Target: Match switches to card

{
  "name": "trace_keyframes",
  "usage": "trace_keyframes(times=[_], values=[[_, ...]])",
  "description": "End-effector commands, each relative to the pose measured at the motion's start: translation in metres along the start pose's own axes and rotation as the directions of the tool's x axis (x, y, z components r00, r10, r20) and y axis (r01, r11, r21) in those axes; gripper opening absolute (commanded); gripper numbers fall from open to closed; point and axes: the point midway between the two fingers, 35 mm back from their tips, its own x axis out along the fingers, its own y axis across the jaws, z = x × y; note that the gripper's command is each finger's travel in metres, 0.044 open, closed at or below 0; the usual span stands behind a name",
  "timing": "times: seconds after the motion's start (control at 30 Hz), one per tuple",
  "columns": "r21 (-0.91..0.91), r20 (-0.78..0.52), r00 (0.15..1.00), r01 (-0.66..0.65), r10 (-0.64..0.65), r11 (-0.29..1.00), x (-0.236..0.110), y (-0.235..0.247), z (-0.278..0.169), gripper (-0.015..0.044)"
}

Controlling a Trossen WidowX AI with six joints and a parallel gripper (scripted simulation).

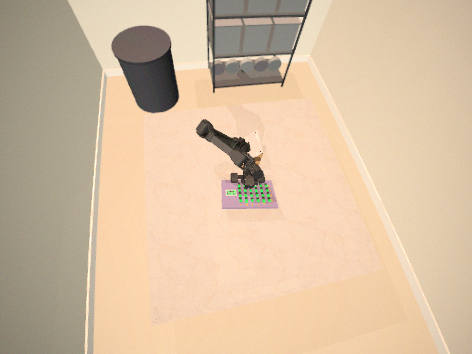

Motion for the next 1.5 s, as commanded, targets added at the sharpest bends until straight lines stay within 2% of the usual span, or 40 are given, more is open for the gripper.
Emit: trace_keyframes(times=[0.0, 0.57, 1.47], values=[[-0.003, 0.010, 1.000, 0.001, -0.001, 1.000, 0.005, -0.001, 0.000, 0.0000], [-0.002, 0.011, 1.000, 0.002, -0.002, 1.000, 0.029, -0.001, 0.000, 0.0000], [-0.002, 0.011, 1.000, 0.002, -0.002, 1.000, 0.031, -0.001, 0.000, 0.0000]])
